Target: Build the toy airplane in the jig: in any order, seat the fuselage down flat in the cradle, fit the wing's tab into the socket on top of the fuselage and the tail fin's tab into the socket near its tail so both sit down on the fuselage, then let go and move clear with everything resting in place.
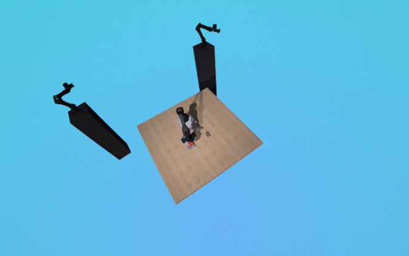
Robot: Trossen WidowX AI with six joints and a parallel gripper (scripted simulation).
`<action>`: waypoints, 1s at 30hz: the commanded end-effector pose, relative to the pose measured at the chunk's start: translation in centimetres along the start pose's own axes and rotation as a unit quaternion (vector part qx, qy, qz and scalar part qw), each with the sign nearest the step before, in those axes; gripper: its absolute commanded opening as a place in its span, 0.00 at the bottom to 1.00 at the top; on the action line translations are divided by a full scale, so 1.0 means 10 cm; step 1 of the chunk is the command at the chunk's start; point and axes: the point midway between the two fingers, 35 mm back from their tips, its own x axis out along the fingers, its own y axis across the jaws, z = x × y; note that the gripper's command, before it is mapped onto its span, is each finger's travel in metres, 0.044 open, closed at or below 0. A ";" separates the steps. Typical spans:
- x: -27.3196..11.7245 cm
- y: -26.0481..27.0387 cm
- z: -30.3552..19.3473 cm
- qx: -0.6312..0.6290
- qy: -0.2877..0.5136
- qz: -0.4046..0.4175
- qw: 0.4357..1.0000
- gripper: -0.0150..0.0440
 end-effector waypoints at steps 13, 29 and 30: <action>0.00 -0.02 0.01 -0.003 0.000 -0.003 1.000 0.36; 0.20 -0.03 0.01 -0.003 0.000 -0.003 1.000 0.36; 0.22 -0.03 0.01 -0.003 0.000 -0.003 1.000 0.36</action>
